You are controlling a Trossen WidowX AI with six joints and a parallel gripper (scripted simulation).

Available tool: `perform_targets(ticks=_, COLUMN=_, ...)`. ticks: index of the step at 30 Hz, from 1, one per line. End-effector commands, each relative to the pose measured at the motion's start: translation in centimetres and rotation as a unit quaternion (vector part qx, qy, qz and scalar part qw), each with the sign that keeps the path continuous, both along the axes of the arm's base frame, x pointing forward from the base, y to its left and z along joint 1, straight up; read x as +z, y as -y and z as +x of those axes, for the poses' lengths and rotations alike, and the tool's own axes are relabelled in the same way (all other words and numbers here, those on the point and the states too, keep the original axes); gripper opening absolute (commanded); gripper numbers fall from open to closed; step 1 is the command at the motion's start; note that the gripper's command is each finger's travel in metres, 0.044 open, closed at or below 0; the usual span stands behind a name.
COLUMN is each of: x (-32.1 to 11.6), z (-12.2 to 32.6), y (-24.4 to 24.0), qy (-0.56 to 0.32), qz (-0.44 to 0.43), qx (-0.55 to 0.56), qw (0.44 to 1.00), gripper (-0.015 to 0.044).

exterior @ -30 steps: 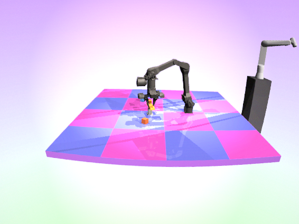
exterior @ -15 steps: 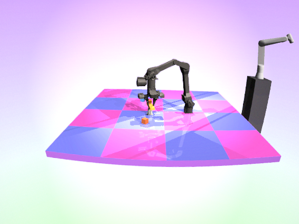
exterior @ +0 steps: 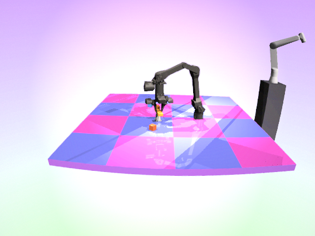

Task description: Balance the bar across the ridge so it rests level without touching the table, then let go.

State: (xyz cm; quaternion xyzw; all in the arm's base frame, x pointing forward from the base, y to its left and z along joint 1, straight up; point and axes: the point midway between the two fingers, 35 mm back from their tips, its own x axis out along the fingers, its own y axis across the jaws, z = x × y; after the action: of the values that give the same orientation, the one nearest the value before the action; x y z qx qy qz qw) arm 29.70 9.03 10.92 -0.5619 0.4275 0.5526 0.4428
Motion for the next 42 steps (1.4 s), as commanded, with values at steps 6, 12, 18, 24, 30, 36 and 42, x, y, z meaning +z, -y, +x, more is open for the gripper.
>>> perform_targets(ticks=6, x=-0.12, z=0.01, y=0.03, qy=0.0, qz=-0.001, qx=0.002, qw=1.0, gripper=0.0)
perform_targets(ticks=12, x=-0.17, z=0.02, y=0.03, qy=0.0, qz=-0.001, qx=0.002, qw=1.0, gripper=0.0)
perform_targets(ticks=18, x=-0.22, z=0.02, y=0.04, qy=0.0, qz=-0.001, qx=0.002, qw=1.0, gripper=0.0)
perform_targets(ticks=24, x=-0.27, z=0.02, y=0.04, qy=0.0, qz=-0.001, qx=0.002, qw=1.0, gripper=0.0)
perform_targets(ticks=30, x=-0.32, z=0.02, y=0.04, qy=0.0, qz=-0.001, qx=0.002, qw=1.0, gripper=0.0)
perform_targets(ticks=36, x=-0.37, z=0.02, y=0.04, qy=0.0, qz=-0.001, qx=0.002, qw=1.0, gripper=0.0)
perform_targets(ticks=42, x=-0.42, z=0.02, y=0.04, qy=0.0, qz=-0.001, qx=0.002, qw=1.0, gripper=0.0)
